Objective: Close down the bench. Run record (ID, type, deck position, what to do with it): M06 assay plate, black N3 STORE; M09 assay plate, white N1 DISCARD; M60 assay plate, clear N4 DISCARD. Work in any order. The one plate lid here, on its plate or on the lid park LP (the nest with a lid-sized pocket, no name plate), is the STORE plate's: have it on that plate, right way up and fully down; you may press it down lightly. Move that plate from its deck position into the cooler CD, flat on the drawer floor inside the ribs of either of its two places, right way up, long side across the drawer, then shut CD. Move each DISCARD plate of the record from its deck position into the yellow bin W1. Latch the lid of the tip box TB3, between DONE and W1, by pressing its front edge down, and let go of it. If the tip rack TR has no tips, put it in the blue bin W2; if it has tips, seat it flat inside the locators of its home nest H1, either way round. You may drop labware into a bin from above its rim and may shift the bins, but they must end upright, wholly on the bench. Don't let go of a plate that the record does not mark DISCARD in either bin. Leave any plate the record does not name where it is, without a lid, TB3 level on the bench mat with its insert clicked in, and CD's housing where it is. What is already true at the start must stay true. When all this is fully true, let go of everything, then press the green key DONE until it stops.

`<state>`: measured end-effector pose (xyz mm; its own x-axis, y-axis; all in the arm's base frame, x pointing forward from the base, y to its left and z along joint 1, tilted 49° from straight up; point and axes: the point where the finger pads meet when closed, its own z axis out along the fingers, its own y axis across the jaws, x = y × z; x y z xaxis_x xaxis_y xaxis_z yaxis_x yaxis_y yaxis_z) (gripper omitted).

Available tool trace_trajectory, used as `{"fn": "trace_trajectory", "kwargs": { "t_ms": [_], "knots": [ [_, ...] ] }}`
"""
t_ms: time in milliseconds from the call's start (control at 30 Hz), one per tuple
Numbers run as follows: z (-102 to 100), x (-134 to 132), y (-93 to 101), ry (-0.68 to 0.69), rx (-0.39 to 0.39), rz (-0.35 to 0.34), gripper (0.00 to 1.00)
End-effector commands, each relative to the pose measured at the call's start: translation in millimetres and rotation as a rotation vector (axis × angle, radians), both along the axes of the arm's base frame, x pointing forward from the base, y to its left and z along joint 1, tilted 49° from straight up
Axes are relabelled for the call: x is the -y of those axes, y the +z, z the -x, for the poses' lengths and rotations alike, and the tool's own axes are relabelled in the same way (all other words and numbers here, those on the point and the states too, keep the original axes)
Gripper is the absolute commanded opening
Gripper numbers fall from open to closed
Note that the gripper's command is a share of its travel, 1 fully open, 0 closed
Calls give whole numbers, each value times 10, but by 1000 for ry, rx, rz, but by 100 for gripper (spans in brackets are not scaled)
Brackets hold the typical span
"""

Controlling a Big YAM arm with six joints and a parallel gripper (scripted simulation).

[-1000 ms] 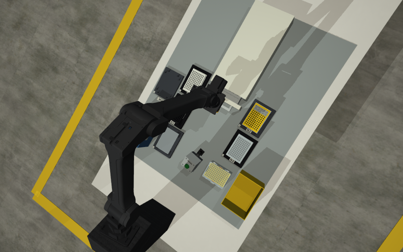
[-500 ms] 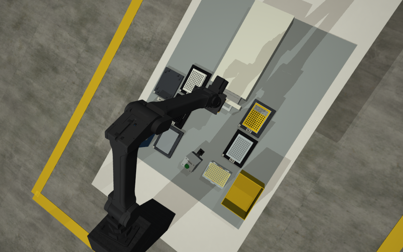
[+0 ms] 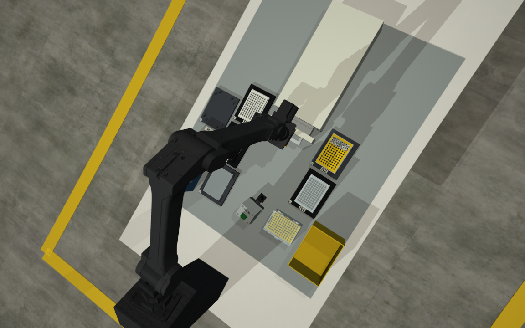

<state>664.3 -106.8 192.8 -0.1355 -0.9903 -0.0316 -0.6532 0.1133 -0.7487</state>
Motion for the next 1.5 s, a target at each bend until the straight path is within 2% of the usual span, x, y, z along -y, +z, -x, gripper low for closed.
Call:
{"fn": "trace_trajectory", "kwargs": {
  "t_ms": [0,33,100,567,600,667,1033,1133,1200,1467],
  "knots": [
    [-127,-56,98,1,33,-4,30],
    [-96,-53,16,0,19,-5,30],
    [-155,-45,70,0,33,-4,30],
    [-274,-42,-43,1,32,-4,30],
    [-246,-40,-117,1,20,-5,30],
    [-301,-32,-70,0,31,-4,30],
    [-406,-27,-169,1,31,-4,30],
    [-405,-25,-169,1,31,-4,30],
    [-379,-24,-71,0,44,-2,30],
    [-378,-24,-66,1,44,-1,30]
  ]
}}
